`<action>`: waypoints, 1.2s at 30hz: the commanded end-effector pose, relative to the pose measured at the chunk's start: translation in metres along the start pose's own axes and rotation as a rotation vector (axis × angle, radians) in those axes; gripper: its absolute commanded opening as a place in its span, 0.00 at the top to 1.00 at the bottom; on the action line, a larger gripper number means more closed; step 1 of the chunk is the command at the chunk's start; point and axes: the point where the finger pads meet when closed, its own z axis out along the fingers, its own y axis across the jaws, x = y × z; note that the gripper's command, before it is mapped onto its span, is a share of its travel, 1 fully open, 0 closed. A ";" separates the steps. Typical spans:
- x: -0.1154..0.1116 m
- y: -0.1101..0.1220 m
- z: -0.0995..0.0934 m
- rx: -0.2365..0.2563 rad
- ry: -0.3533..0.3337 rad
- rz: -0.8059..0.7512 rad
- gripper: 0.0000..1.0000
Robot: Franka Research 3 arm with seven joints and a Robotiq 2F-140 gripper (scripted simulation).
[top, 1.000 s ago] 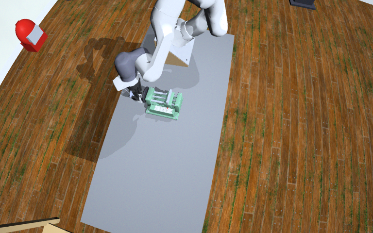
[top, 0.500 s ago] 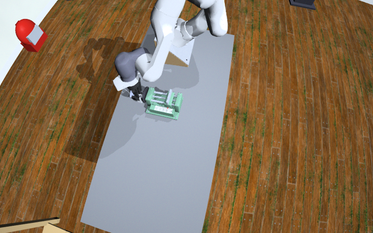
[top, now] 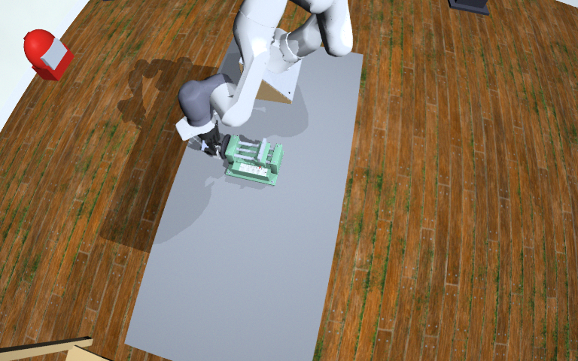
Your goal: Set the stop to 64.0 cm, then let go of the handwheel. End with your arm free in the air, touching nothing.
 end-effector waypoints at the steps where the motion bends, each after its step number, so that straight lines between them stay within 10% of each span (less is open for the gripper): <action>1: 0.001 0.003 0.003 -0.001 0.000 -0.003 0.96; 36: 0.001 0.023 0.010 -0.001 0.000 -0.003 0.96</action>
